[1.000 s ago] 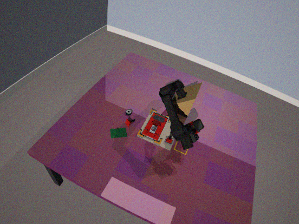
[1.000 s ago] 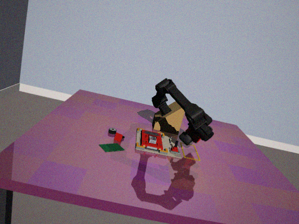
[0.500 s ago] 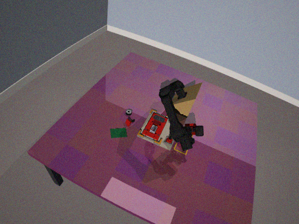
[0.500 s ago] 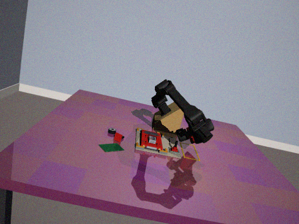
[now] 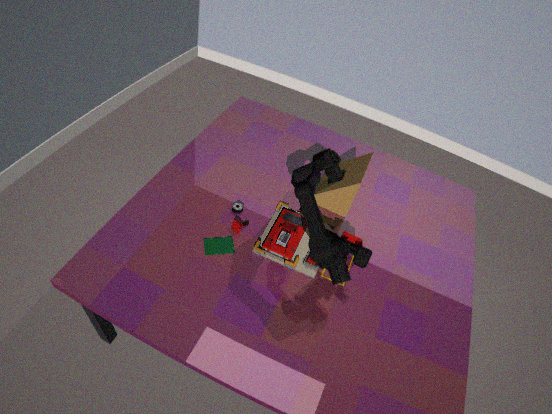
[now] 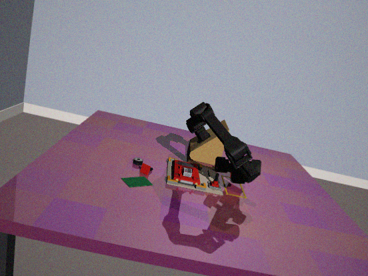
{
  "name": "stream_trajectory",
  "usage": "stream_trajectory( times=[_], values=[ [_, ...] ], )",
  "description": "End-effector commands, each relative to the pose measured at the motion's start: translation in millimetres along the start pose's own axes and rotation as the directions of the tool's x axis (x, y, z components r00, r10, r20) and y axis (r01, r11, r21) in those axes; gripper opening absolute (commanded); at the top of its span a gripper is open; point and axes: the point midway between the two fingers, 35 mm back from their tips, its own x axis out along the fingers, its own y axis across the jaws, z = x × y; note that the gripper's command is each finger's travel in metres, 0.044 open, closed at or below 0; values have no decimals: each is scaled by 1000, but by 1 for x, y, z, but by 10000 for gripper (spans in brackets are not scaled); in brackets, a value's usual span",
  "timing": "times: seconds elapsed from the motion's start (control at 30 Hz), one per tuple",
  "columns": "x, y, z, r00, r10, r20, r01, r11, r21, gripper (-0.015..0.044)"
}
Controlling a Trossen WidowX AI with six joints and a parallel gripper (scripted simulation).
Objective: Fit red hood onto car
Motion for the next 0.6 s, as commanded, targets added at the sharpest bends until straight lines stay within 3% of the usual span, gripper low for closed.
stream_trajectory(
  times=[0.0,0.2,0.47,0.57],
  values=[
    [2,-3,11,1000,3,3,-3,993,118,0],
    [6,-8,28,1000,2,3,-3,962,273,0],
    [3,-2,17,1000,14,-12,-11,972,235,0],
    [2,-2,19,1000,15,-10,-12,968,251,79]
  ],
)
